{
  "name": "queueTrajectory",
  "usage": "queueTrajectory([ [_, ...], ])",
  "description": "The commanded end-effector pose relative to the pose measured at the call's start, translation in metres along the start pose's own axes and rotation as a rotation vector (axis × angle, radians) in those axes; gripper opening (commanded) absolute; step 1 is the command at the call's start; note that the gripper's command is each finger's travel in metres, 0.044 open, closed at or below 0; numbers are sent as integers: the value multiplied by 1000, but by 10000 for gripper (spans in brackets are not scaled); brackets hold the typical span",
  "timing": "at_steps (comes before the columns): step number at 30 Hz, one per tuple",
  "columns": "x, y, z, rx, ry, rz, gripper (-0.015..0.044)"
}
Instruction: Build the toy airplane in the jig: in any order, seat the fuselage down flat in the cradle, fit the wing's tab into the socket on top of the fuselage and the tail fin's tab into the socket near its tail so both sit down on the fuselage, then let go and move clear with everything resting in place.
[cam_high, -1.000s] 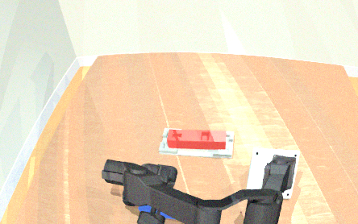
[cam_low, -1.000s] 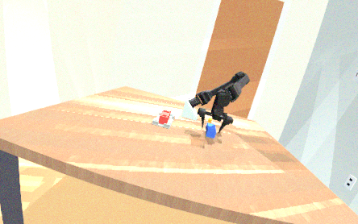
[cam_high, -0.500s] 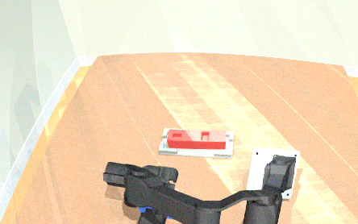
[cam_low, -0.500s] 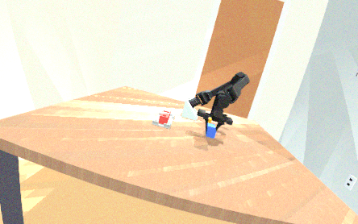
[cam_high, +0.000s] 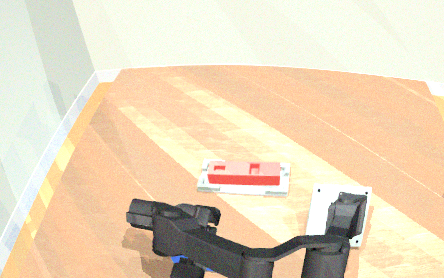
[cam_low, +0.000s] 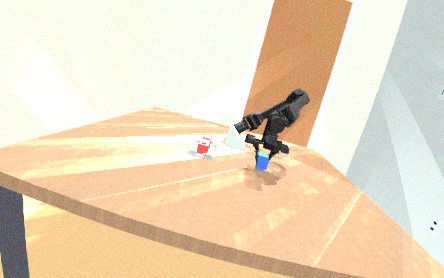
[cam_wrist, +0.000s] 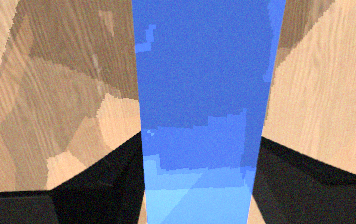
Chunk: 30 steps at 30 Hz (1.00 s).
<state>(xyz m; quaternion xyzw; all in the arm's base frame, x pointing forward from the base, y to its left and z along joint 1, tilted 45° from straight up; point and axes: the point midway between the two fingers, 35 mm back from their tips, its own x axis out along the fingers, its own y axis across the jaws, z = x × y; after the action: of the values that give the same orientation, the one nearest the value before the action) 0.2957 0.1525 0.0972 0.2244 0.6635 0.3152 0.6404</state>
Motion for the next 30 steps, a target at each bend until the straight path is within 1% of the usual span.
queueTrajectory([
  [1,-8,-1,3,-6,-4,-10,0],
  [30,-99,-3,3,2,-7,-5,0],
])
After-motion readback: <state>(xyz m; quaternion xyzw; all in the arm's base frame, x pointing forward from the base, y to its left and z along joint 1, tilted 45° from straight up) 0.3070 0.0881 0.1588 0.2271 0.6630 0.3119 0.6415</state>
